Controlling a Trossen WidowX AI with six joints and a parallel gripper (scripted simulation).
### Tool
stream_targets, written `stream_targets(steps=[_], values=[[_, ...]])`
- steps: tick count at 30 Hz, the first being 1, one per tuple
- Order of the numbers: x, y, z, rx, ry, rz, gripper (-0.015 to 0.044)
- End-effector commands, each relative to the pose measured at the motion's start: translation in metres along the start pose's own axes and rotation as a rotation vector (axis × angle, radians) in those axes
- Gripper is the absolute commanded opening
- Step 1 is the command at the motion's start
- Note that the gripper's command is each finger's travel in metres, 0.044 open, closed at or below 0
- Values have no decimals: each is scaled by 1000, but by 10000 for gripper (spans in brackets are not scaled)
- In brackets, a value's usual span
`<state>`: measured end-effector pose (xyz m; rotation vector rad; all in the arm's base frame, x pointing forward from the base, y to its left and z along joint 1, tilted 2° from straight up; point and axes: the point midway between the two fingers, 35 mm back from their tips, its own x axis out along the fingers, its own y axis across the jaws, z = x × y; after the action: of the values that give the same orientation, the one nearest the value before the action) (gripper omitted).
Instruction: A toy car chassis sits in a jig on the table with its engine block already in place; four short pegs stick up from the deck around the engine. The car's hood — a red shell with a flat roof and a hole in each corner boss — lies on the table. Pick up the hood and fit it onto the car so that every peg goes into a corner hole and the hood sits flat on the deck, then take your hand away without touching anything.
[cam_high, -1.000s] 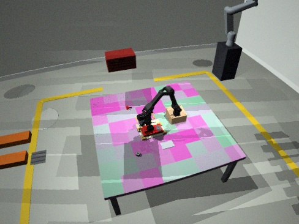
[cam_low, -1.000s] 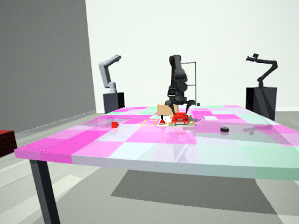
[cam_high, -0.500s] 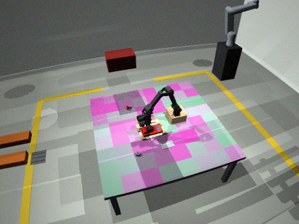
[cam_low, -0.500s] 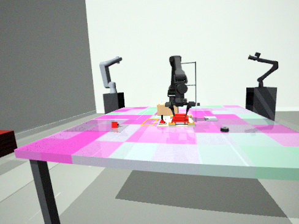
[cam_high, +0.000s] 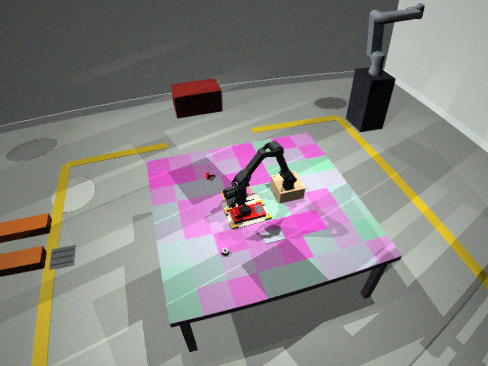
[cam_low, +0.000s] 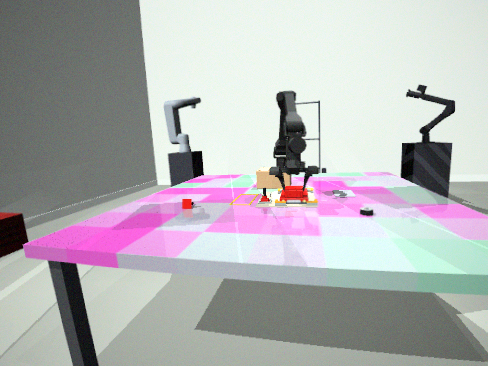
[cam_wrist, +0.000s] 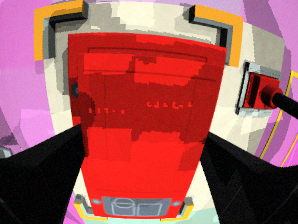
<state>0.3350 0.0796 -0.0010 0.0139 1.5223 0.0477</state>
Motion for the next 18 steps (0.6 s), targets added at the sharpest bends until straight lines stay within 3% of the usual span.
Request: stream_targets(steps=[1,7,10,16,18], values=[[0,0,0,0,0,0,289],[0,0,0,0,0,0,440],[-8,0,1,0,1,1,440],[-69,0,2,0,12,5,440],[-72,0,2,0,12,5,440]])
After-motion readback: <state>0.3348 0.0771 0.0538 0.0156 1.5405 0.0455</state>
